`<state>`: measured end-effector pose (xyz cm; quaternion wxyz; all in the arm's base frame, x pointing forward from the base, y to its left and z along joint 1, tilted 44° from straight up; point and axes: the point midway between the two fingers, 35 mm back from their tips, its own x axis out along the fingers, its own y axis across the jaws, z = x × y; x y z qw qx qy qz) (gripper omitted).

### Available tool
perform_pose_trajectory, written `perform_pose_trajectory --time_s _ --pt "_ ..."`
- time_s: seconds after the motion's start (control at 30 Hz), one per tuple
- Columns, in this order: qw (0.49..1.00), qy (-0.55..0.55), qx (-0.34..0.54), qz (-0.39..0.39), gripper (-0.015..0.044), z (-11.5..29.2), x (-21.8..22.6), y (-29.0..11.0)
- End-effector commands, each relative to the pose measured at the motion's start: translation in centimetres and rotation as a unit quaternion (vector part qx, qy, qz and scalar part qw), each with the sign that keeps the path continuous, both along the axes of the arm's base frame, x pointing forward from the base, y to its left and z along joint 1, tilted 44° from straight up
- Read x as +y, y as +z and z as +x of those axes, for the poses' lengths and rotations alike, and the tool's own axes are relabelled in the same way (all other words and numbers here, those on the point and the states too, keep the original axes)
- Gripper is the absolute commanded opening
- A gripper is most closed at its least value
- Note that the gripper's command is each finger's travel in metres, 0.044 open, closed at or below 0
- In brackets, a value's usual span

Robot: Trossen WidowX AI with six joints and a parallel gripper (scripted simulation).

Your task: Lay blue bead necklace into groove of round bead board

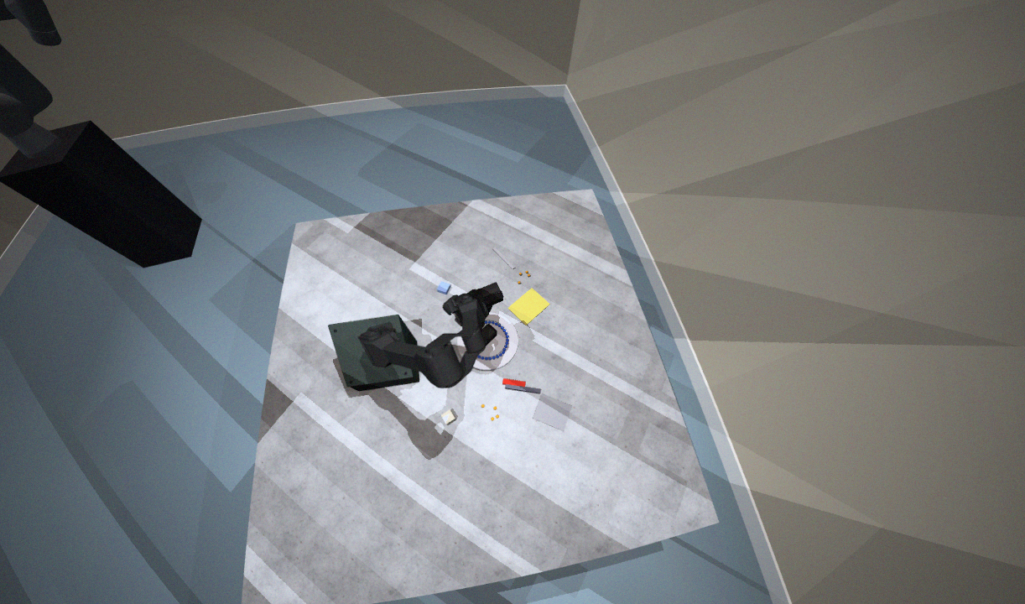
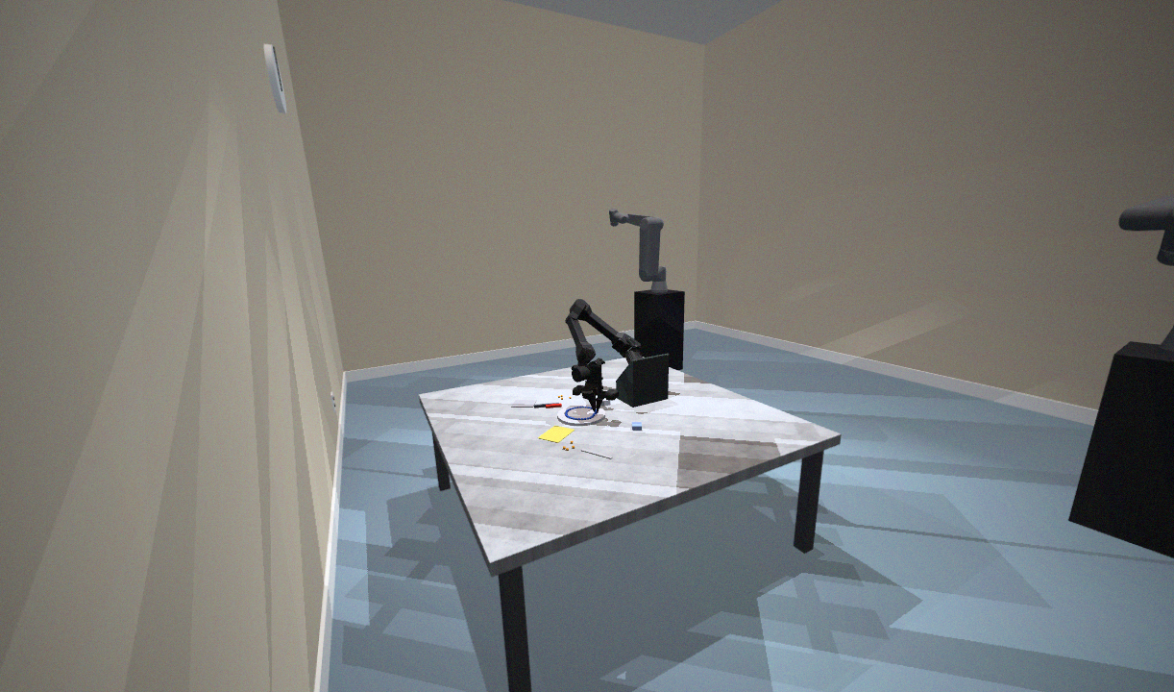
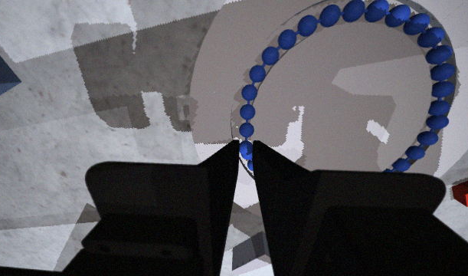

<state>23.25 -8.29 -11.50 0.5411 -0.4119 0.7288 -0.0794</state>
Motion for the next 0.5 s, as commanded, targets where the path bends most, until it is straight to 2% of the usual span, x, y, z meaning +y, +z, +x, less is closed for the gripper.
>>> perform_pose_trajectory --time_s 0.0,0.33,0.47 --pt "1.0 0.001 -0.002 -0.003 0.0 -0.12 0.24 -0.05" --pt "1.0 0.001 -0.001 -0.003 0.0 -0.21 -0.34 -0.7" --pt "1.0 -0.001 -0.006 0.0 0.0105 -0.03 -0.17 -0.49"
